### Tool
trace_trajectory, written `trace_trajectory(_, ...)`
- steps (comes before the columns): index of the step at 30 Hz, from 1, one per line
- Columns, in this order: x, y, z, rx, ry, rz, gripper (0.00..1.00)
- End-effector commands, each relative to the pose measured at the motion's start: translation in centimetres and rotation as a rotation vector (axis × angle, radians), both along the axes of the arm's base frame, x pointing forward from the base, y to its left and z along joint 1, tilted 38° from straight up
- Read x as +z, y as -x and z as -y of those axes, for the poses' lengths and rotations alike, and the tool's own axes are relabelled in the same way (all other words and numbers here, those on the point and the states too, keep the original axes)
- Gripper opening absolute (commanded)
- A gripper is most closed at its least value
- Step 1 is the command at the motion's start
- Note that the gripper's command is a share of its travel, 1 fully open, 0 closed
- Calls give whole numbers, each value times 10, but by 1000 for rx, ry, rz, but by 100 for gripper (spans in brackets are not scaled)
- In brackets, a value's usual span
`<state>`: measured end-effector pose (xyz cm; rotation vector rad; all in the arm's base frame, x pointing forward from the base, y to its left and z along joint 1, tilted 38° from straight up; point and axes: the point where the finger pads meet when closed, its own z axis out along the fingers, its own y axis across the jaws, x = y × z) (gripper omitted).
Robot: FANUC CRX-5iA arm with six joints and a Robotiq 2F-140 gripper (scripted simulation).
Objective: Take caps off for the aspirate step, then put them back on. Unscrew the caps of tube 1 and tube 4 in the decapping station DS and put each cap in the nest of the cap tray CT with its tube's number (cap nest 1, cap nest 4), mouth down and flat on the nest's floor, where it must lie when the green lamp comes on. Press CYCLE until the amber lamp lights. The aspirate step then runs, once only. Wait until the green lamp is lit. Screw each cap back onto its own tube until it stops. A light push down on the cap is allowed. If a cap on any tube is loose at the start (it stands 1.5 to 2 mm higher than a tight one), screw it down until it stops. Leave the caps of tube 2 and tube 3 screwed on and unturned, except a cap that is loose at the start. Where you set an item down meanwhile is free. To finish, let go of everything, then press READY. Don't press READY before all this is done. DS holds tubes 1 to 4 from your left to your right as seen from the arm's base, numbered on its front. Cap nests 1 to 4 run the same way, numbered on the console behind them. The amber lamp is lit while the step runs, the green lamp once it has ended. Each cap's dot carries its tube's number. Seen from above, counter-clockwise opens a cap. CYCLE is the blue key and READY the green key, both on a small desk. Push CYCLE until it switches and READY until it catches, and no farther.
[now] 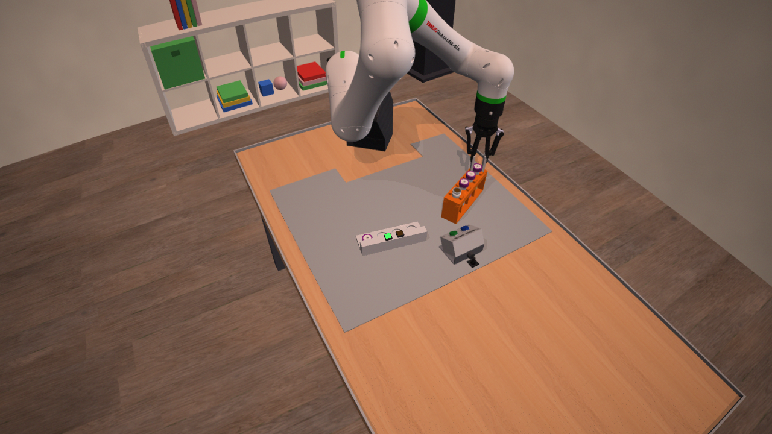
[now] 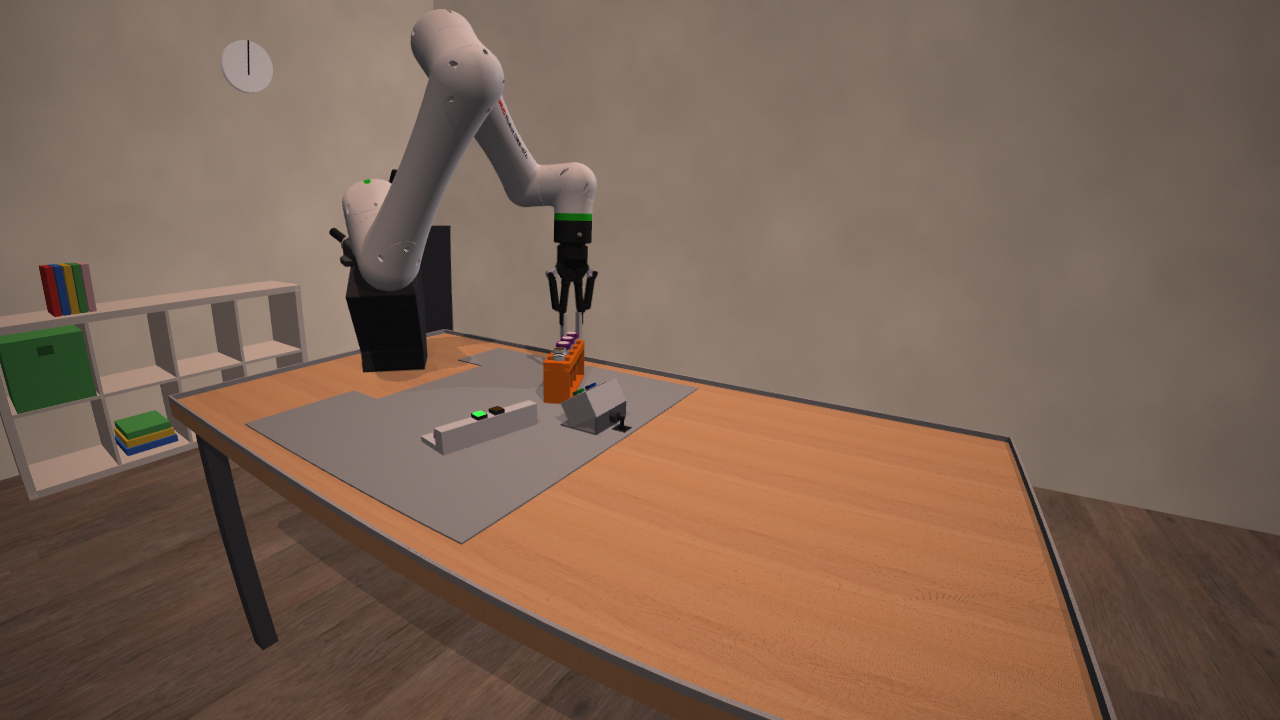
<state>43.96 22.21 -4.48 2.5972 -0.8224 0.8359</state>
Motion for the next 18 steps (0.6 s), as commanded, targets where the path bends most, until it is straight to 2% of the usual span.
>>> trace_trajectory(1, 0, 0, 0, 0, 0, 0, 0)
trace_trajectory(3, 0, 0, 0, 0, 0, 0, 0)
trace_trajectory(7, 0, 0, 0, -158, -88, 86, 0)
trace_trajectory(9, 0, 0, 0, -158, -88, 86, 0)
trace_trajectory(18, -1, 0, 0, -513, -286, 278, 0)
